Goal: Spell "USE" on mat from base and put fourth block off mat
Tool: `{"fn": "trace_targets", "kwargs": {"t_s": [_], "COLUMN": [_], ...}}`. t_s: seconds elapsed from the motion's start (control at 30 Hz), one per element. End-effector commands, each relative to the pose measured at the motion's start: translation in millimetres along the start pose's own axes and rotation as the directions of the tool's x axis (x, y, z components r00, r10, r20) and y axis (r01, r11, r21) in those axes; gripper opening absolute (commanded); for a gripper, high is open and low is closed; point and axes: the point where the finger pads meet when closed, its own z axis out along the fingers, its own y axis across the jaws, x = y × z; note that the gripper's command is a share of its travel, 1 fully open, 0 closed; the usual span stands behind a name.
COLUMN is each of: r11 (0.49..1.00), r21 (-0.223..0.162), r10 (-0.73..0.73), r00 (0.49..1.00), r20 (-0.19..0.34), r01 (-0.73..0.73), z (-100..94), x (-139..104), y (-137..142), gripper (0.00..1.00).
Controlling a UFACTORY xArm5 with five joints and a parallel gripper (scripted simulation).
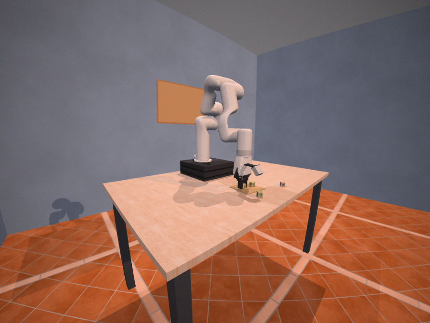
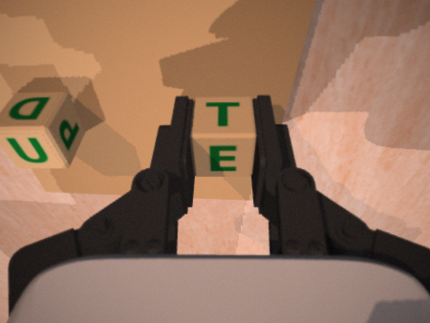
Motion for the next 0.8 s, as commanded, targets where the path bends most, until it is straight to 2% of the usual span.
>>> {"fn": "trace_targets", "kwargs": {"t_s": [0.0, 0.77], "r11": [1.000, 1.000], "r21": [0.000, 0.000], "r10": [0.000, 0.000], "r00": [1.000, 1.000], "r20": [-0.003, -0.003], "r01": [0.000, 0.000], "z": [-1.0, 1.6], "x": [1.3, 1.3], "y": [0.1, 0.1], "gripper": [0.21, 0.21]}}
